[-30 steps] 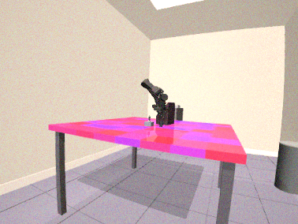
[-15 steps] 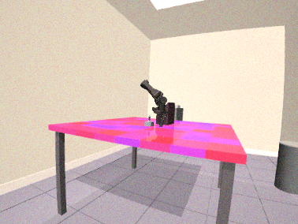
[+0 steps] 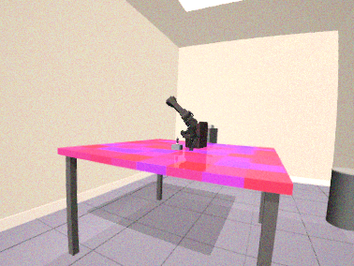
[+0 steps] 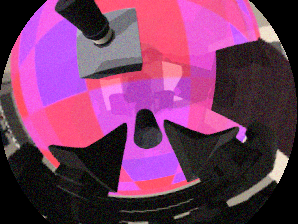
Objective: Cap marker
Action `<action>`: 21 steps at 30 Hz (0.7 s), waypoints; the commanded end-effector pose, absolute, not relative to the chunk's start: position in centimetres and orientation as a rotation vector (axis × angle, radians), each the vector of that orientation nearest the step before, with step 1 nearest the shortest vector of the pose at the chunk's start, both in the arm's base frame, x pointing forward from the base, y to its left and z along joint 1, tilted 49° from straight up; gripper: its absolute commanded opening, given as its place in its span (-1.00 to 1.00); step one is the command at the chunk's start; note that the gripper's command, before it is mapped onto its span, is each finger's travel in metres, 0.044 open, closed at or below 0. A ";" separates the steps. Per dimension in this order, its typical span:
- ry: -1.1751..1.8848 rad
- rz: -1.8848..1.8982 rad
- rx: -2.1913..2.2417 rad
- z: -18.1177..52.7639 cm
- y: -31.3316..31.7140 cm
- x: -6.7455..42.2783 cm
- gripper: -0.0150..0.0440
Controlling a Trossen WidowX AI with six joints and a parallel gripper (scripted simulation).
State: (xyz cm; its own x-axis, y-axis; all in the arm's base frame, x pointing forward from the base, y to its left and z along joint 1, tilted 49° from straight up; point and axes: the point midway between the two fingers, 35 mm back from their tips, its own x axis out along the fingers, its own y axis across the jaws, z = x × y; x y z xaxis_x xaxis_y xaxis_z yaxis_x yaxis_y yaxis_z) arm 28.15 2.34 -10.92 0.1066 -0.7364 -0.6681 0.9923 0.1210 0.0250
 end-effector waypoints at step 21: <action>0.579 -1.367 0.543 -10.5 2.8 28.1 -0.49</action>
